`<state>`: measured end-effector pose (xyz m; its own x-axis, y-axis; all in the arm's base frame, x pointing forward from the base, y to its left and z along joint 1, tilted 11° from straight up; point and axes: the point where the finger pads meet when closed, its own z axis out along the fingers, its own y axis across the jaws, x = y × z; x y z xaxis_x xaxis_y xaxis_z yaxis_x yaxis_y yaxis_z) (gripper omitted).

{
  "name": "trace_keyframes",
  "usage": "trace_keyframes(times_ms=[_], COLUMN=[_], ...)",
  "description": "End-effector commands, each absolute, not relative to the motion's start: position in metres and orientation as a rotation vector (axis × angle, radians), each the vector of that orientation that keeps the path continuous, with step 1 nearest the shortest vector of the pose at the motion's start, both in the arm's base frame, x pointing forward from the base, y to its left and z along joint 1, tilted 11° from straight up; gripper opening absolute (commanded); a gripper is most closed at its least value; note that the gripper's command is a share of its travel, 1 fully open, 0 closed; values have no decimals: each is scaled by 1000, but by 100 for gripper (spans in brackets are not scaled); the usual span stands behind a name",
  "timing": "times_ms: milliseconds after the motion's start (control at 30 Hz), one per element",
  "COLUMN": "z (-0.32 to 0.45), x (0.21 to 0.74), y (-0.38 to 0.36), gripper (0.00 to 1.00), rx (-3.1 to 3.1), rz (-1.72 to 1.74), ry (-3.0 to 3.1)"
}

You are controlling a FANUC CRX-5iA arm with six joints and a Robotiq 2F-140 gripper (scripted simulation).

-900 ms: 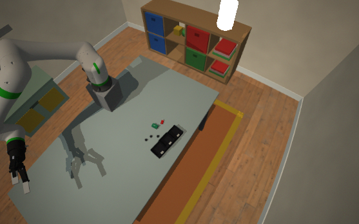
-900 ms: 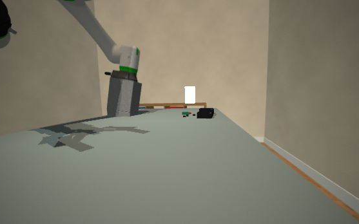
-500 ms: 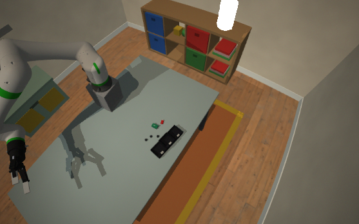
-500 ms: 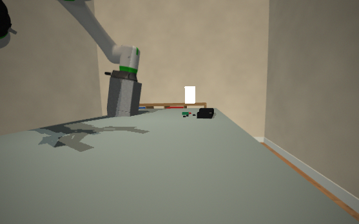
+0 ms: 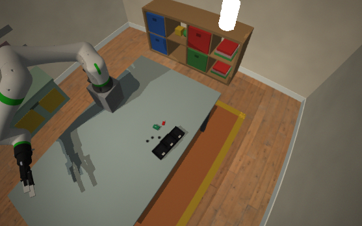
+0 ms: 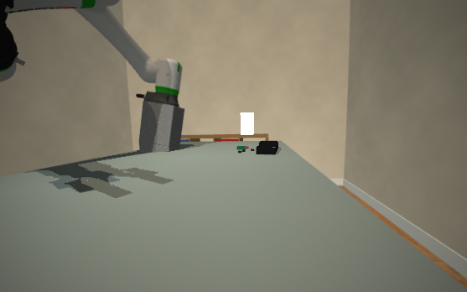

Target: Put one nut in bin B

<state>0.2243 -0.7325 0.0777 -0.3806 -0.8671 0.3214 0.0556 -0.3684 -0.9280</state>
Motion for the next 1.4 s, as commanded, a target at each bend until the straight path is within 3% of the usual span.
trace_keyframes(times_ms=[0,433,700,1367], z=[34,-18,-17,-24], x=[233,245,300,375], y=[-732,-722,-690,-622], gripper=[5,5,5,5], rx=[-1168,-1229,-1239,-1382], rz=[-1821,-1805,-1657,-1342], ry=[1184,1166,1164,1120])
